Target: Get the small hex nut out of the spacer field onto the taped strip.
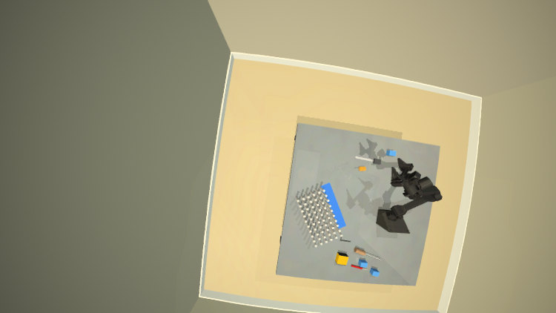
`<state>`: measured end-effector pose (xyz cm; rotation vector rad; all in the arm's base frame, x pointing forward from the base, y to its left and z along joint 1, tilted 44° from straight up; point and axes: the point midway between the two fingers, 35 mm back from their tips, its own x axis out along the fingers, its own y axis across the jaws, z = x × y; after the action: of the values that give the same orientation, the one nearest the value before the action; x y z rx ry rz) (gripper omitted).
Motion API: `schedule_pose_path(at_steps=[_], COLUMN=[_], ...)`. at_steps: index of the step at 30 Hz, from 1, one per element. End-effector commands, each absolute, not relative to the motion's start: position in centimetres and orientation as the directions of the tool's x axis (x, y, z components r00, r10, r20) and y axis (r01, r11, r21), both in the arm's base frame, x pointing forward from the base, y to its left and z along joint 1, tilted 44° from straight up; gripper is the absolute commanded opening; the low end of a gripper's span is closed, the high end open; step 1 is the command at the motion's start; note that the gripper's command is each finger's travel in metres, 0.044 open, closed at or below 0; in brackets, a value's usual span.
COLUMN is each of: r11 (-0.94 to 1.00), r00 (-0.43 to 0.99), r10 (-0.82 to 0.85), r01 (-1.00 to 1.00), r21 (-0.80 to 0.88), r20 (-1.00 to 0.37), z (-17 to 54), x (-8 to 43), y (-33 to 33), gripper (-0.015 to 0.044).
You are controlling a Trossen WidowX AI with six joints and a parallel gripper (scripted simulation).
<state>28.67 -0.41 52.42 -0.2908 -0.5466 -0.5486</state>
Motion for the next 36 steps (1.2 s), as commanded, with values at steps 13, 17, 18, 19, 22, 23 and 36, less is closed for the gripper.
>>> schedule_pose_path(at_steps=[13,17,18,19,22,23,36], r11=[0.924,0.933,0.934,0.935,0.936,0.936,0.935], r00=[0.983,0.990,0.987,0.982,0.956,0.944,0.907], r10=[-0.165,-0.118,-0.108,-0.099,-0.077,-0.072,-0.063], r01=[0.182,0.083,0.059,0.036,-0.028,-0.048,-0.092], r21=[-0.336,-0.351,-0.353,-0.354,-0.351,-0.349,-0.341], r20=[0.078,-0.081,-0.121,-0.161,-0.282,-0.322,-0.416], z=[29.2,22.3,20.6,18.9,13.9,12.2,8.4], x=[39.8,40.1,40.0,39.8,38.8,38.3,37.0], y=[8.0,9.5,9.8,10.0,10.6,10.7,10.9], gripper=[0.0440,0.0440,0.0440,0.0440,0.0440,0.0440,0.0440])
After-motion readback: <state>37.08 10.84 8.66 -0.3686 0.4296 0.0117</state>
